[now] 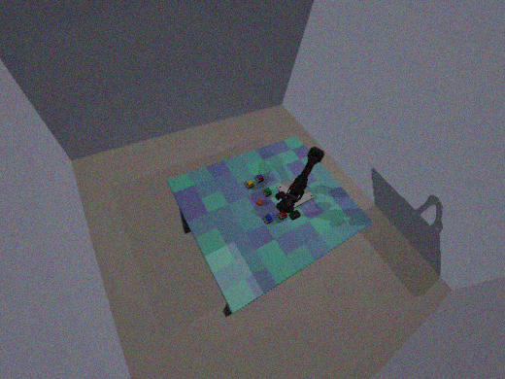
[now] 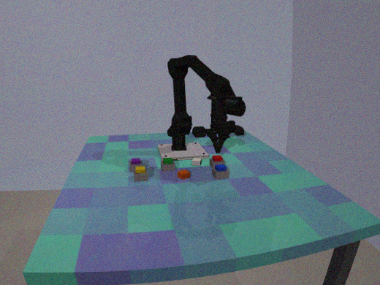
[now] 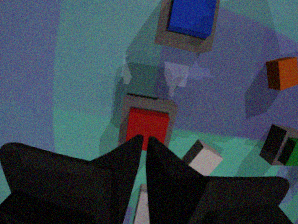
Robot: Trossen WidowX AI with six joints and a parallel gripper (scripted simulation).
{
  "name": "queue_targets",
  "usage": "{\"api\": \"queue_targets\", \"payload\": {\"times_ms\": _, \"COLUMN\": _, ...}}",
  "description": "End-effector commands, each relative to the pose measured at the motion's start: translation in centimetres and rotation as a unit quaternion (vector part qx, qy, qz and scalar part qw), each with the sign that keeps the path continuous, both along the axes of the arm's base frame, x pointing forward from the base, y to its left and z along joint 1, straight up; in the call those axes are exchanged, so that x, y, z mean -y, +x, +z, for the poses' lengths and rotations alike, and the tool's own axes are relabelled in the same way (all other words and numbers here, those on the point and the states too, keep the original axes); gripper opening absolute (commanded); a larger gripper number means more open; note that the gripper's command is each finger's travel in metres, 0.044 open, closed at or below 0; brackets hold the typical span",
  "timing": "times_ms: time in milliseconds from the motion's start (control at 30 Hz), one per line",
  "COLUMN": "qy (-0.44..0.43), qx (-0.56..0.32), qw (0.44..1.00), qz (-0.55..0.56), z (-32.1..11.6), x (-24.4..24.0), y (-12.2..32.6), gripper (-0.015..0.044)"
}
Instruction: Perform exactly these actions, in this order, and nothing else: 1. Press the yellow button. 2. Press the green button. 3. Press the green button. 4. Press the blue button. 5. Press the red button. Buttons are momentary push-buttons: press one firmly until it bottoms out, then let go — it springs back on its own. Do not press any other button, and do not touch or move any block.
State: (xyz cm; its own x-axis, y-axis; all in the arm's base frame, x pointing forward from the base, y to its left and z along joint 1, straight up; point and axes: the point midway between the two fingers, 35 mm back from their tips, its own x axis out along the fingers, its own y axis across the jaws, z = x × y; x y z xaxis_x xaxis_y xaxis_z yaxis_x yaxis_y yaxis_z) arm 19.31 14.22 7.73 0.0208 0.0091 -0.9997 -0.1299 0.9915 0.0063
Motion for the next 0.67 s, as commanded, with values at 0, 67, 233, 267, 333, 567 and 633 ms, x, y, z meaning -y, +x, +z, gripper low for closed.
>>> {"api": "queue_targets", "payload": {"times_ms": 0, "qy": -0.001, "qx": 0.001, "qw": 1.000, "qz": -0.002, "z": 1.1, "x": 0.1, "y": 0.0, "gripper": 0.0020}}
{"api": "queue_targets", "payload": {"times_ms": 67, "qy": -0.001, "qx": 0.001, "qw": 1.000, "qz": -0.002, "z": 1.3, "x": -0.1, "y": 0.0, "gripper": 0.0046}}
{"api": "queue_targets", "payload": {"times_ms": 233, "qy": 0.001, "qx": 0.002, "qw": 1.000, "qz": -0.002, "z": 3.9, "x": -3.5, "y": 1.3, "gripper": 0.0178}}
{"api": "queue_targets", "payload": {"times_ms": 267, "qy": 0.001, "qx": 0.002, "qw": 1.000, "qz": -0.002, "z": 4.5, "x": -4.3, "y": 1.5, "gripper": 0.0204}}
{"api": "queue_targets", "payload": {"times_ms": 333, "qy": 0.002, "qx": 0.002, "qw": 1.000, "qz": -0.002, "z": 5.7, "x": -6.0, "y": 1.8, "gripper": 0.0256}}
{"api": "queue_targets", "payload": {"times_ms": 567, "qy": 0.003, "qx": 0.002, "qw": 1.000, "qz": -0.002, "z": 7.6, "x": -8.8, "y": 2.0, "gripper": 0.0400}}
{"api": "queue_targets", "payload": {"times_ms": 633, "qy": 0.003, "qx": 0.002, "qw": 1.000, "qz": -0.002, "z": 7.6, "x": -8.8, "y": 2.0, "gripper": 0.0400}}
